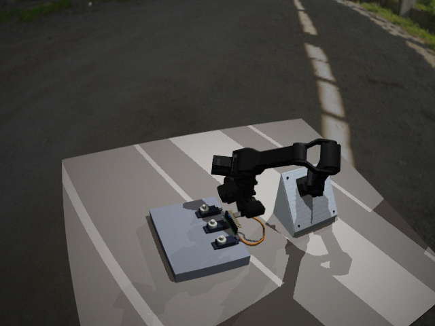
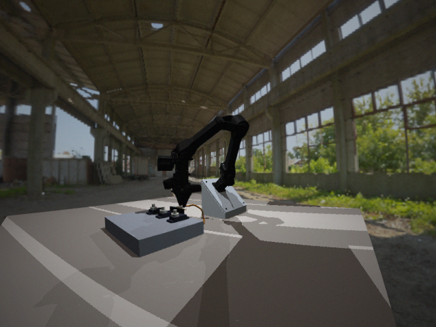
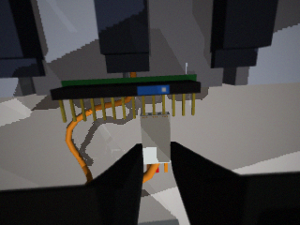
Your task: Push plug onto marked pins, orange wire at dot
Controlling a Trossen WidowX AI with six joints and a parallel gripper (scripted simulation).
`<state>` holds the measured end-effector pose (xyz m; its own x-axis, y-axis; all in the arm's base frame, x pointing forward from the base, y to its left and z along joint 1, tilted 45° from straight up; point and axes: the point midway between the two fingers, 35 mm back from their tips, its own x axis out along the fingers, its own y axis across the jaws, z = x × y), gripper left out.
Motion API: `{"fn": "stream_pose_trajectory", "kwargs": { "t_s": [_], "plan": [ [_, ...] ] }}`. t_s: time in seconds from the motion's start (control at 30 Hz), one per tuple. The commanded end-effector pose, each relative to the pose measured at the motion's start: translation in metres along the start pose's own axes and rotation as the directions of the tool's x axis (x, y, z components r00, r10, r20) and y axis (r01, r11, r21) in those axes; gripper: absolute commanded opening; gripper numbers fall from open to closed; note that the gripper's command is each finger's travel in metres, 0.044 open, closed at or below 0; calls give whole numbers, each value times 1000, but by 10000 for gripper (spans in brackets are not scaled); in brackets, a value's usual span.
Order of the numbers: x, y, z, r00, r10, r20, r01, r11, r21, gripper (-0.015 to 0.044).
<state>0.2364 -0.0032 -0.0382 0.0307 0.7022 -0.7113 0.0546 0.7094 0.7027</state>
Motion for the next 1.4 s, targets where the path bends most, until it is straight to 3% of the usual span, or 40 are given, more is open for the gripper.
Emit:
{"fn": "stream_pose_trajectory", "kwargs": {
  "t_s": [0.0, 0.77, 1.07, 1.3, 1.37],
  "plan": [
    [-1, 1, 4, 1000, 5, 5, -5, 1000, 5, 0],
    [-3, 2, 18, 1000, 5, 5, -5, 1000, 4, 0],
    [-4, 0, 15, 1000, 4, 5, -4, 1000, 5, 236],
    [-61, 0, 14, 1000, 2, 5, -2, 1000, 5, 420],
    [-62, 0, 14, 1000, 2, 5, -2, 1000, 5, 440]
  ]
}}
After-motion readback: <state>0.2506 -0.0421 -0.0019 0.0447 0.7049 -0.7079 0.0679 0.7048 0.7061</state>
